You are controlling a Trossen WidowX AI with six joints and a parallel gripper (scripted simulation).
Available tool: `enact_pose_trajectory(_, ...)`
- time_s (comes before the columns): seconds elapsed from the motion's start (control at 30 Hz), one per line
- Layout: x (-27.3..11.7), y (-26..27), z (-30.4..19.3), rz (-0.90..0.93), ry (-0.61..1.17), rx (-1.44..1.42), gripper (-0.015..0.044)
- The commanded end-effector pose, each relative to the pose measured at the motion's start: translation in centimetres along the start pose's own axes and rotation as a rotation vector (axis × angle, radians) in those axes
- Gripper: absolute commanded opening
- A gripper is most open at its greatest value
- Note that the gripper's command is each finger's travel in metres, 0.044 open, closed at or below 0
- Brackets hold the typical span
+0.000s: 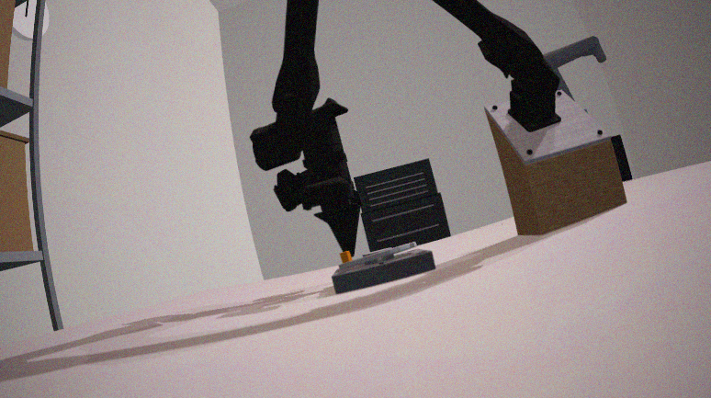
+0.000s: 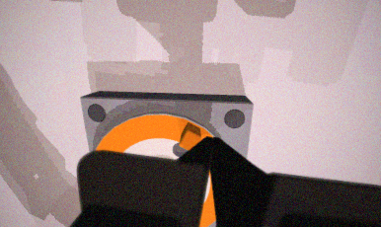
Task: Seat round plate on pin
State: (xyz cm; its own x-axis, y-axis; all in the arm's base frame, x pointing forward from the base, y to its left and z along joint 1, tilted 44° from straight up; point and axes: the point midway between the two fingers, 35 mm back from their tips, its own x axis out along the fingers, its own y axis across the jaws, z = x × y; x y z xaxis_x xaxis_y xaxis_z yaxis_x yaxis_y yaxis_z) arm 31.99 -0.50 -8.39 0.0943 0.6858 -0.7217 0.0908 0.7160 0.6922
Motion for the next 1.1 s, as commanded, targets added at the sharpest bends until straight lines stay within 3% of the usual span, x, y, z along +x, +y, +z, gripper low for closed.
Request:
enact_pose_trajectory(0.0,-0.2,0.7,0.8,0.004,-0.010,-0.006,0.0000)
enact_pose_trajectory(1.07,-0.5,4.0,1.0,0.006,-0.010,-0.006,0.0000)
